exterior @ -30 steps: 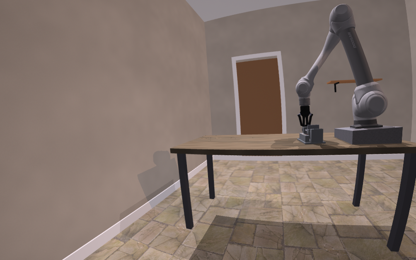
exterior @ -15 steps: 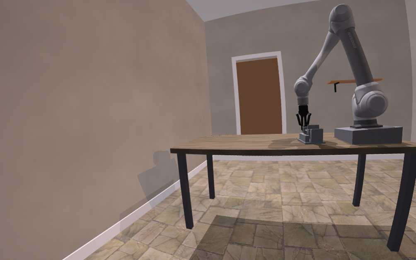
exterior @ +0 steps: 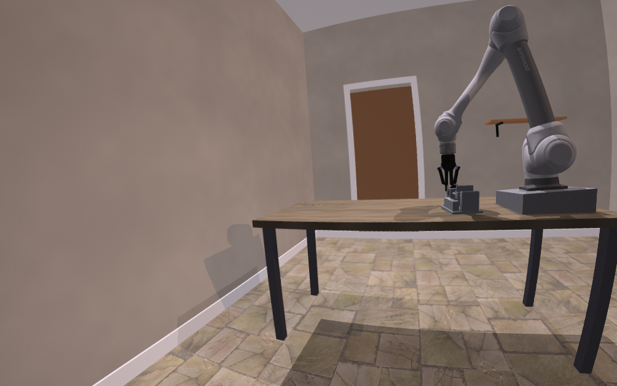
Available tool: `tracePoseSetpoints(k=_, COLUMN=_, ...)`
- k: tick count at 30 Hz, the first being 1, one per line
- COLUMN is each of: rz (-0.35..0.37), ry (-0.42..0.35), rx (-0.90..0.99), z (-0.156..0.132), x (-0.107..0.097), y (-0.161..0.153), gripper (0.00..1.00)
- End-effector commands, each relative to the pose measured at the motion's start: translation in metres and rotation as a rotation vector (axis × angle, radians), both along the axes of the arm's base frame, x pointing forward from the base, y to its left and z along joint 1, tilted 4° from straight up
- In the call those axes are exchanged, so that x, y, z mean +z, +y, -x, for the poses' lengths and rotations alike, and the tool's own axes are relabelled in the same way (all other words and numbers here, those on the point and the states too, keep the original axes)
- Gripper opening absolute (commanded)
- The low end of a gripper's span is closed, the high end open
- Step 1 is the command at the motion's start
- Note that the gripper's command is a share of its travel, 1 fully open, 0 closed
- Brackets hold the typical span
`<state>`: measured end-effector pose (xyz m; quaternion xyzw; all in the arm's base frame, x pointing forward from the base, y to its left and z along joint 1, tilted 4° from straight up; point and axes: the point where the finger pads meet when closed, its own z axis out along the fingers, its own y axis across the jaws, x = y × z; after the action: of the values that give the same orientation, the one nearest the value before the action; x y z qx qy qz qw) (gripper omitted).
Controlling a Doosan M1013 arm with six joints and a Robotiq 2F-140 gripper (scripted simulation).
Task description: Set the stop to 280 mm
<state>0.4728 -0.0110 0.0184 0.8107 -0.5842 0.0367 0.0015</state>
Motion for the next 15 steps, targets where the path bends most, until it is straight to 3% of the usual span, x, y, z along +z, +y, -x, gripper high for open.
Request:
tracePoseSetpoints(k=1, rz=0.000, ry=0.000, rx=0.000, z=-0.0006, x=0.0019, y=0.0004, gripper=0.04)
tracePoseSetpoints(k=15, rz=0.000, ry=0.000, rx=0.000, z=-0.0021, x=0.0109, y=0.0015, gripper=0.04)
